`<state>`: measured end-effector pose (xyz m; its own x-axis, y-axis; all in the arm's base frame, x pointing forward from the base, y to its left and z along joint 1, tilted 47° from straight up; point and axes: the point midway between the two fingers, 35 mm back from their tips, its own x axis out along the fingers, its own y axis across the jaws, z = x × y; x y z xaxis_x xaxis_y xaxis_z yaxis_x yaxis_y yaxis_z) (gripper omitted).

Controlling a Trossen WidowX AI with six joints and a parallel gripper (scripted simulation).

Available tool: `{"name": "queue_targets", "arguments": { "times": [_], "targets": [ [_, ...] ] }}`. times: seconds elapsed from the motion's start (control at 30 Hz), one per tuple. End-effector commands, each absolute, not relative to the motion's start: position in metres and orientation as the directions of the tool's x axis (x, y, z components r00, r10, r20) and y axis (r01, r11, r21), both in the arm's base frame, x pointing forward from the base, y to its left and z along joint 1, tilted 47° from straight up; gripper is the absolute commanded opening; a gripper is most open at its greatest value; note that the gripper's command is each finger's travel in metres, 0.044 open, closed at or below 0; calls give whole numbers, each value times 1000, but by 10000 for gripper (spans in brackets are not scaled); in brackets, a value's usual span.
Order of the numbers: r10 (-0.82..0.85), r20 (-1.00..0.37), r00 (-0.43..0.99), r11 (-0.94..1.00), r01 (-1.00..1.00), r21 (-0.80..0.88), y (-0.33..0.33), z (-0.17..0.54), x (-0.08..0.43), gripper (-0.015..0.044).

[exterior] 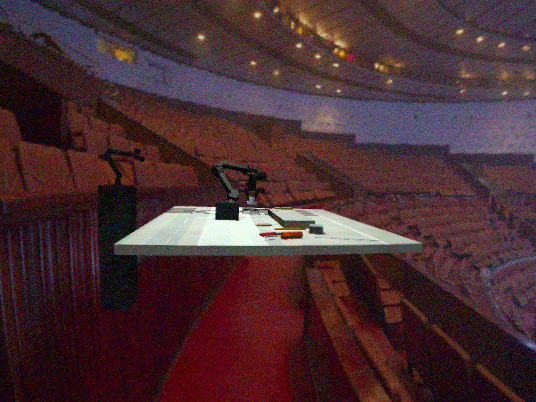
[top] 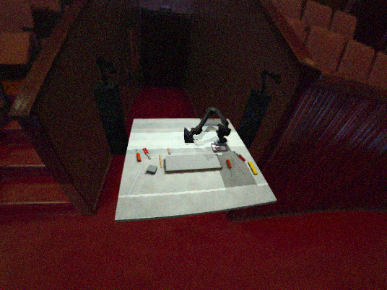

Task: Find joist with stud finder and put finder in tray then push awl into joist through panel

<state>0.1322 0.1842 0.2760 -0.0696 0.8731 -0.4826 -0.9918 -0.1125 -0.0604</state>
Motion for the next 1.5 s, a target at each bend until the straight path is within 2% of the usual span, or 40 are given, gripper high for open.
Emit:
{"name": "queue_targets", "arguments": {
  "times": [0.0,1.47],
  "targets": [
    [872,-485,-71,-111,-992,-56,187,272,131,0],
    [886,-459,-62,-100,-993,-57,225,244,126,0]
  ]
}}
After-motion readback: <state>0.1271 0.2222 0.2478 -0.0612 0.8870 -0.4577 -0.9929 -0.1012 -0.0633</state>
